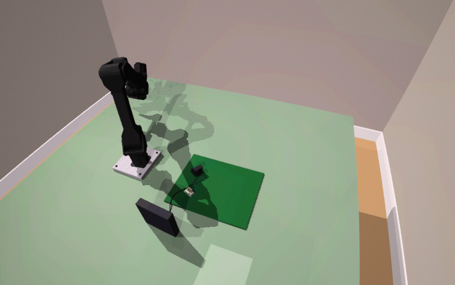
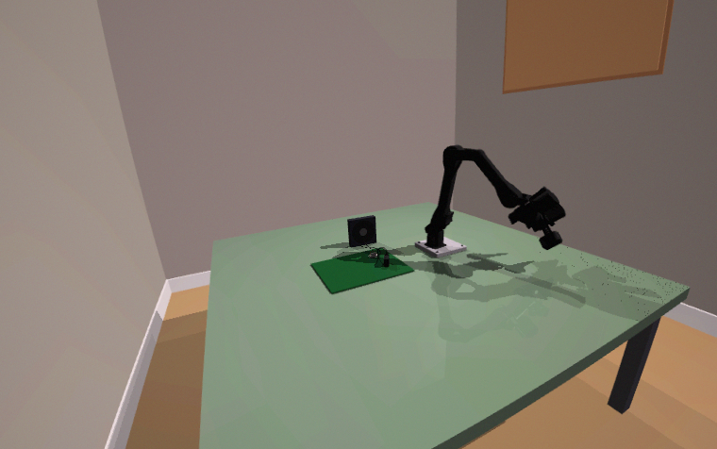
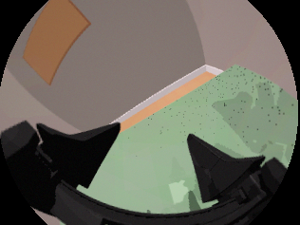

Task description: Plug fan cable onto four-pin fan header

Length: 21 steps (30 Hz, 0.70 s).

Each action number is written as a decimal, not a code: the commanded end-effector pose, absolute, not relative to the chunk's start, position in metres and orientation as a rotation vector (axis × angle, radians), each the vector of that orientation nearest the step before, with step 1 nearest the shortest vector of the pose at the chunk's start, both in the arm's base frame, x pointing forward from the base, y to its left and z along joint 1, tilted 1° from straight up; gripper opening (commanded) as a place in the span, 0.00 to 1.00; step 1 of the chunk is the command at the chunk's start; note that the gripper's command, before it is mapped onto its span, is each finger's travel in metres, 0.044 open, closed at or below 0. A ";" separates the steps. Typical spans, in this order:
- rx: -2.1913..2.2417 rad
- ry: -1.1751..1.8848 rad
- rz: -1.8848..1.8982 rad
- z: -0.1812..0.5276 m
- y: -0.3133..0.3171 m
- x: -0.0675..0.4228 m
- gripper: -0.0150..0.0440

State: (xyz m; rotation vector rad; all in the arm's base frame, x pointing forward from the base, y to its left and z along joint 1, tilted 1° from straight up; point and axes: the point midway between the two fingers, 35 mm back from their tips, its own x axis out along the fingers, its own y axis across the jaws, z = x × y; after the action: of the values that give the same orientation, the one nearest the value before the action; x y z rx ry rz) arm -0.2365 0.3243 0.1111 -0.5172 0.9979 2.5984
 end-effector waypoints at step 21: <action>0.601 1.684 0.498 0.120 0.307 0.161 1.00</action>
State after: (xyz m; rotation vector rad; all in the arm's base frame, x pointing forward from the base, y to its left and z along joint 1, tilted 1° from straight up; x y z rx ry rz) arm 0.1250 0.3307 0.1141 0.4471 1.6922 0.7170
